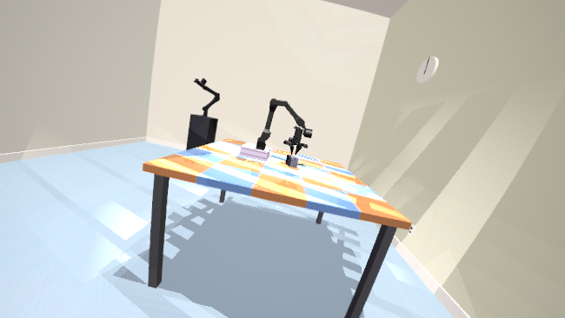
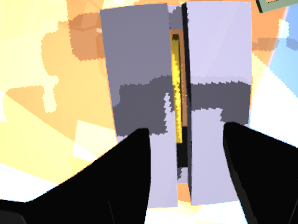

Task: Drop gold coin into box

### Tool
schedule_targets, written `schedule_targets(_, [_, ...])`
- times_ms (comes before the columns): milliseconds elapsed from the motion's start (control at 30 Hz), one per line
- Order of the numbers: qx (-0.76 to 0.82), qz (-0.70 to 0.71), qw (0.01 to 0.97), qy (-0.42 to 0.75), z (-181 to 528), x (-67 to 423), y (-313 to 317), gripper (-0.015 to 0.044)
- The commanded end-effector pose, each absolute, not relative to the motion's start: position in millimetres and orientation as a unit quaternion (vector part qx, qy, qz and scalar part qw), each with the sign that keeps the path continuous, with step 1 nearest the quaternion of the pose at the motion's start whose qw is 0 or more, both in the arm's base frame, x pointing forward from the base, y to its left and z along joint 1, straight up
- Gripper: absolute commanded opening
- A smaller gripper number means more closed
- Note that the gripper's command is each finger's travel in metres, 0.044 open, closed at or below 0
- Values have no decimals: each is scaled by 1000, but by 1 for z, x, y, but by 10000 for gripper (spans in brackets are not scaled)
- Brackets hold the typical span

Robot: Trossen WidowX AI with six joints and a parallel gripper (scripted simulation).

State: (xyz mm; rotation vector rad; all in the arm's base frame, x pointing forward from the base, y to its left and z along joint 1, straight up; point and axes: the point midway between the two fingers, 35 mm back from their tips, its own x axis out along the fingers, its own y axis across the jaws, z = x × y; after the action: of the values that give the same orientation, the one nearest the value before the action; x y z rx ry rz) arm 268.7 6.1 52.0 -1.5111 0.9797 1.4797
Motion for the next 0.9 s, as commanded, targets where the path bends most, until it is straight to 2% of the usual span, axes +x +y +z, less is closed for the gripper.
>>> schedule_targets(0, [-596, 583, 394, 386, 52, 269, 6, 161])
schedule_targets(100, [-596, 583, 394, 386, 52, 269, 6, 161])
schedule_targets(467, [-596, 583, 394, 386, 92, 267, 6, 440])
schedule_targets(567, [-596, 584, 394, 387, 115, 264, 6, 440])
schedule_targets(867, [-596, 584, 394, 387, 115, 264, 6, 440])
